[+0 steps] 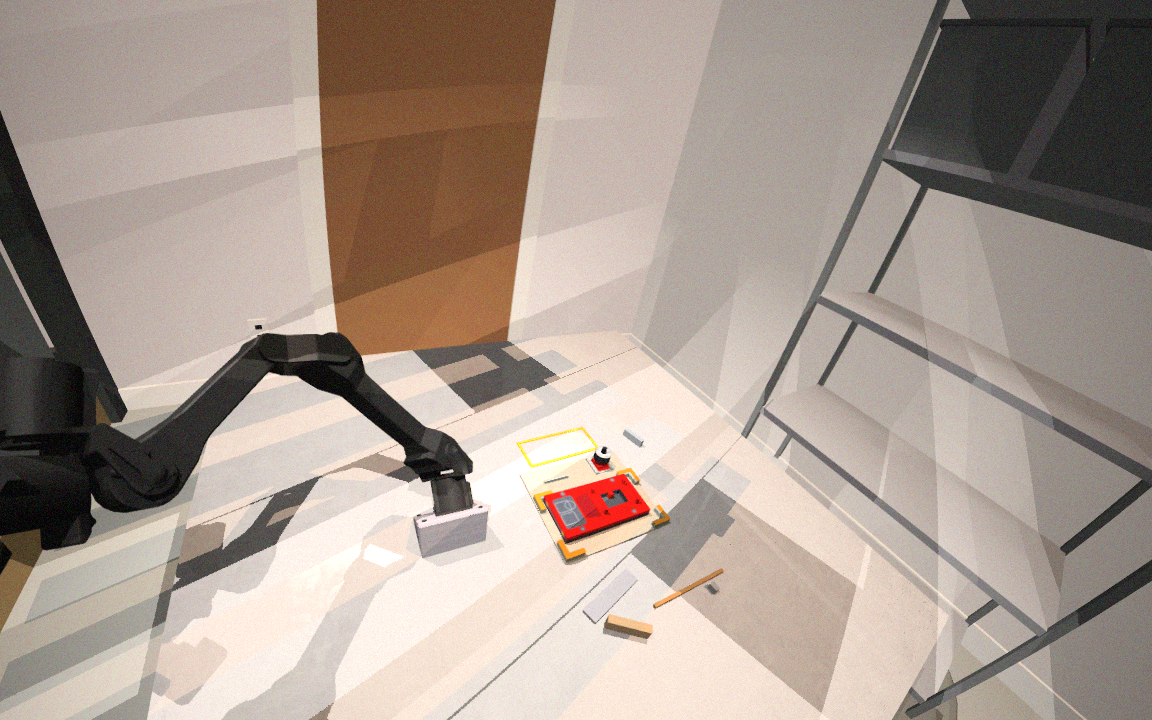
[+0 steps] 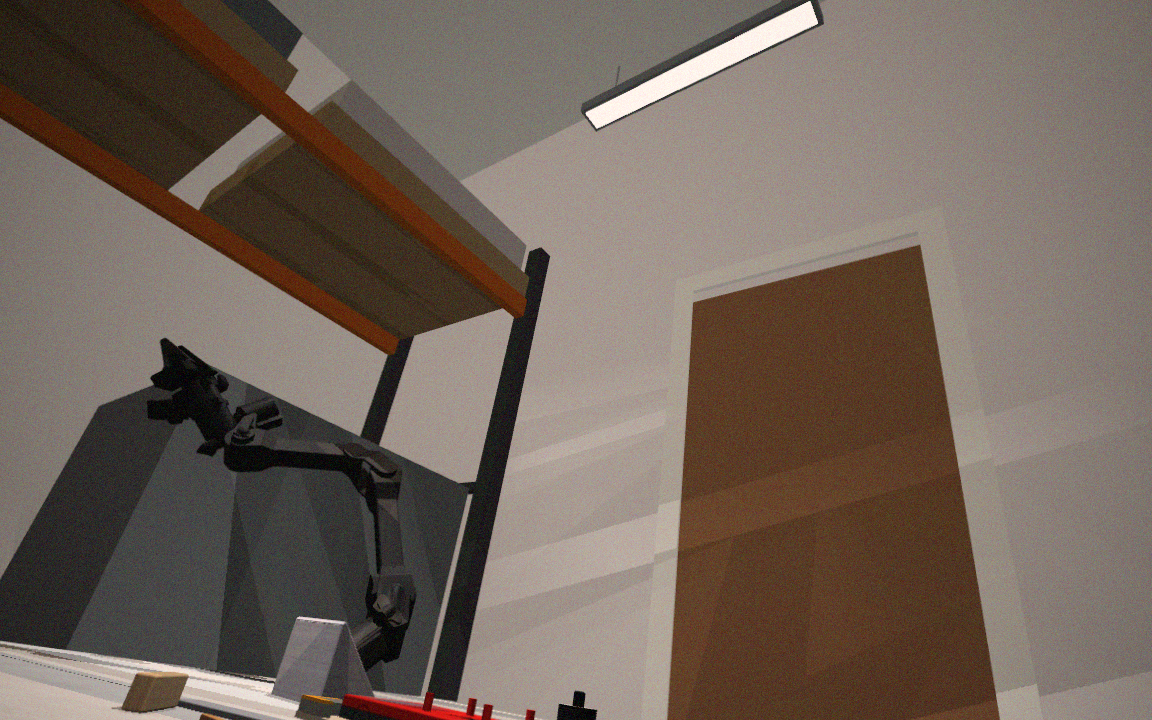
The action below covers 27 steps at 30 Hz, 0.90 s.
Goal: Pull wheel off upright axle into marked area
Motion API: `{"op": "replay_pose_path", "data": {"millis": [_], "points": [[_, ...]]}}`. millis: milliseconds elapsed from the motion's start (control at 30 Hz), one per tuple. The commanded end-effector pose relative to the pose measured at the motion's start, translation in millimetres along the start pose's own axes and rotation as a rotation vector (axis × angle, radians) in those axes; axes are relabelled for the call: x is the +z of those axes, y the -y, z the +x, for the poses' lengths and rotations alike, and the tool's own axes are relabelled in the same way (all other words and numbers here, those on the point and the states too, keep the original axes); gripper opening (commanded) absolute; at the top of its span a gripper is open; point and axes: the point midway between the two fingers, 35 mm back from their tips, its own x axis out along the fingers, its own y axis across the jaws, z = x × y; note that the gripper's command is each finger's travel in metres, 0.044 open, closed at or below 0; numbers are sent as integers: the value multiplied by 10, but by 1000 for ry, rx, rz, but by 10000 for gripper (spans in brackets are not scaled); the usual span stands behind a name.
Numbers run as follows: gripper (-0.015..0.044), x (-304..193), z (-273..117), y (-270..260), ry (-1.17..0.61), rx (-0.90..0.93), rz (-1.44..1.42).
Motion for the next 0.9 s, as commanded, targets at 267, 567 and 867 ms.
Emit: {"op": "replay_pose_path", "data": {"millis": [267,567,867], "points": [[300,-752,386,1213,-45,-299,-50],[300,-1465,392,2183,-99,-517,-100],[300,-1980,192,3016,-154,-730,-184]]}}
